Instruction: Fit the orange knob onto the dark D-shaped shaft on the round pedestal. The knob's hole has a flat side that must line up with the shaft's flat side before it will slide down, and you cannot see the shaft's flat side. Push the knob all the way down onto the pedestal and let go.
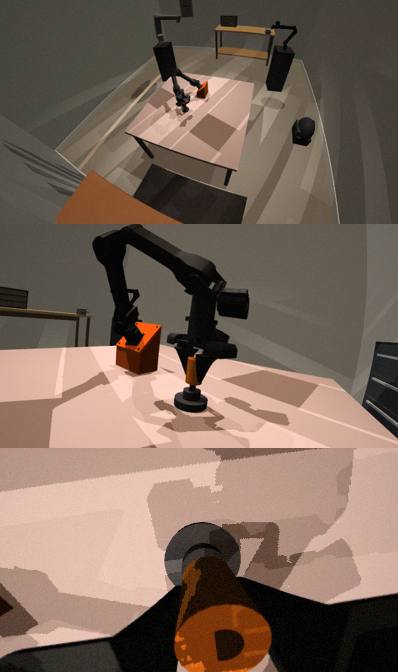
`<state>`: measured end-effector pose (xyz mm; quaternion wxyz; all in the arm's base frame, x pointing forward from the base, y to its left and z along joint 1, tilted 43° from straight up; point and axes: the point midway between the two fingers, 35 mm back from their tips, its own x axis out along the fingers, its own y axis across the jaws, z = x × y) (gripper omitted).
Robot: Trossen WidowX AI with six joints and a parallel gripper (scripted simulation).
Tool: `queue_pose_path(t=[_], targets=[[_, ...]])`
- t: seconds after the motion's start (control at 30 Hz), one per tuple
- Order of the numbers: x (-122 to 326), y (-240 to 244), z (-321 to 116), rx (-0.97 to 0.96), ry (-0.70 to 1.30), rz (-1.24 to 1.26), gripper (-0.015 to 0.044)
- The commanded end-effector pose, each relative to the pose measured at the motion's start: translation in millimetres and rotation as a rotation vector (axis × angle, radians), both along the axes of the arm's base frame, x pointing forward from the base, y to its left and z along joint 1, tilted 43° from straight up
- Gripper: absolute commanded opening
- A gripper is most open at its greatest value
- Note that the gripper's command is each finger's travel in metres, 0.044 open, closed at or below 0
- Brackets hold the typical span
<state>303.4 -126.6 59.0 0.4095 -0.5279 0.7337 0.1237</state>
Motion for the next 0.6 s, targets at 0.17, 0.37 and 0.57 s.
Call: queue_pose_path(t=[0.17,0.37,0.57], targets=[[0.0,-2.1,-1.8,-0.001,0.007,0.014,0.0],[0.0,-2.2,-1.6,-0.001,0.007,0.014,0.0],[0.6,0.5,2.1,-0.001,0.007,0.014,0.0]])
